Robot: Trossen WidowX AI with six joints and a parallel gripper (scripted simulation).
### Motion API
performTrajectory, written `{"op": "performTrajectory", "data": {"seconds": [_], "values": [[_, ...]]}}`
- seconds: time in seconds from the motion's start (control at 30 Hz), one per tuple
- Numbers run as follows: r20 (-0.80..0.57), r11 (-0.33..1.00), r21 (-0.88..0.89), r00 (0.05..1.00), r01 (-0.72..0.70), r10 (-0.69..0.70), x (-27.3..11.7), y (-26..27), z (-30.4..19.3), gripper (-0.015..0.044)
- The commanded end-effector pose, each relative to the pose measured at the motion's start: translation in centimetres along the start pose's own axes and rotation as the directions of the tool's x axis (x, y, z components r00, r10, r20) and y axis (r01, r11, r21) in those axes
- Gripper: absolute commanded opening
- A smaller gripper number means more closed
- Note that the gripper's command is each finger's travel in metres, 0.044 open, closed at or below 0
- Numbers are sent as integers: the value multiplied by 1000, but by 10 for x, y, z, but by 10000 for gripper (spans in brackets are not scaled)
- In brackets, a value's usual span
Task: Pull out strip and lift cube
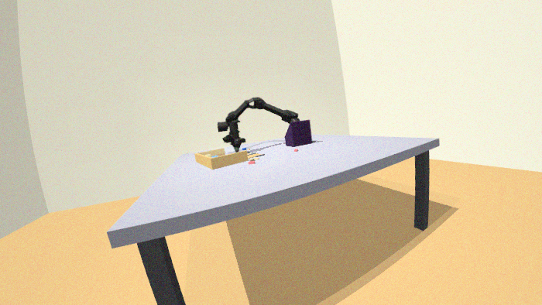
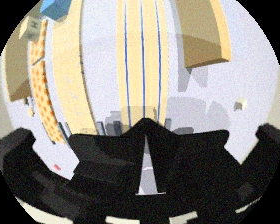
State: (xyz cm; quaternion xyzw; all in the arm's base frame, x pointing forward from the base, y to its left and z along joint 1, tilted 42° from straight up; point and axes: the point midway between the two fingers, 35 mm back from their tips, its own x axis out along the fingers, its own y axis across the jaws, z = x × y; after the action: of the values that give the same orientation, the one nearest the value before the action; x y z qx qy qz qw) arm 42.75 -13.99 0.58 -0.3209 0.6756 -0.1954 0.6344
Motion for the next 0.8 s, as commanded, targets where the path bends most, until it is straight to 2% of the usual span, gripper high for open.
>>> {"op": "performTrajectory", "data": {"seconds": [0.0,0.77], "values": [[-6,1000,-5,1000,-8,8,4,1,1,0],[-6,1000,-5,1000,-8,8,6,-2,-16,0]]}}
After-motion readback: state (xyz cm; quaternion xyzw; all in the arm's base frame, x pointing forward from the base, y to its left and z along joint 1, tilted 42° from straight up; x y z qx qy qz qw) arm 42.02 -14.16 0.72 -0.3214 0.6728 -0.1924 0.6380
